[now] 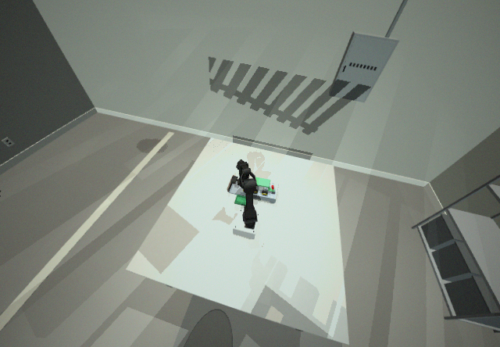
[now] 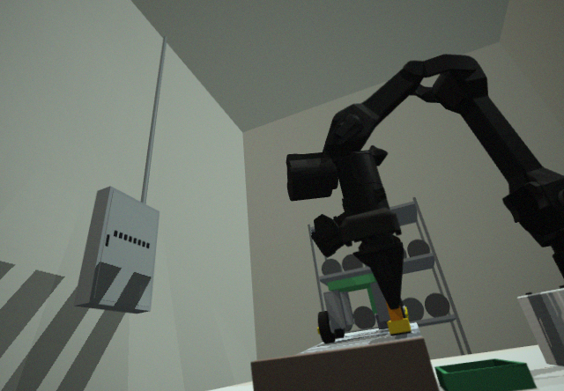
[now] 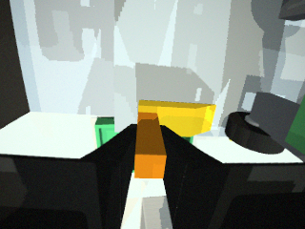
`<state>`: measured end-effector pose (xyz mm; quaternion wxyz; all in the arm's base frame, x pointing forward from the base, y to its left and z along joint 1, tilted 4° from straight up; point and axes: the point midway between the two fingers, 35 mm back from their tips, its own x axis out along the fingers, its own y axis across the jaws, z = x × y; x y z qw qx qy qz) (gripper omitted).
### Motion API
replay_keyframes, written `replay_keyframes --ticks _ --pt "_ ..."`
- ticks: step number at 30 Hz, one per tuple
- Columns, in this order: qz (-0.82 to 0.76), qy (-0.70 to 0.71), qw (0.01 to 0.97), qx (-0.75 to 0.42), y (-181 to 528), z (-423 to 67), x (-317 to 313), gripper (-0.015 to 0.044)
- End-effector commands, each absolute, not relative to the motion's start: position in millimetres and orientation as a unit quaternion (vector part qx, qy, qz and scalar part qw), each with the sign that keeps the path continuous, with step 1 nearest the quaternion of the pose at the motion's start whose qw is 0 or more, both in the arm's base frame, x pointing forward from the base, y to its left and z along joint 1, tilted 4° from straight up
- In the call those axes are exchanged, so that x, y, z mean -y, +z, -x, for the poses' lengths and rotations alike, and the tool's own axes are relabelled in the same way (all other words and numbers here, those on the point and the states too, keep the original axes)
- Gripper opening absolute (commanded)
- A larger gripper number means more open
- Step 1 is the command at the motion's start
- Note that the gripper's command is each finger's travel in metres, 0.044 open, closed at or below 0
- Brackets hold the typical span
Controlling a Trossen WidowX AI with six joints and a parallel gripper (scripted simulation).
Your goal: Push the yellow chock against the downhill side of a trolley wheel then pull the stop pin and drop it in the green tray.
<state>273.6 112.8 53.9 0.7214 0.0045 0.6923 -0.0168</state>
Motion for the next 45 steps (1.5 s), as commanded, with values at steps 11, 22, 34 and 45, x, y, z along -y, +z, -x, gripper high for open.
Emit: replay_keyframes --ticks 11,22,34,45 --pt "-0.001 -0.019 0.721 -0.692 55.0 -273.7 -99.9 0.0" --pt "-0.004 -0.017 0.722 -0.692 55.6 -274.4 -99.3 0.0" --pt "-0.004 -0.017 0.722 -0.692 55.6 -274.4 -99.3 0.0184" --pt "-0.001 -0.019 0.721 -0.692 83.3 -270.1 -99.8 0.019"
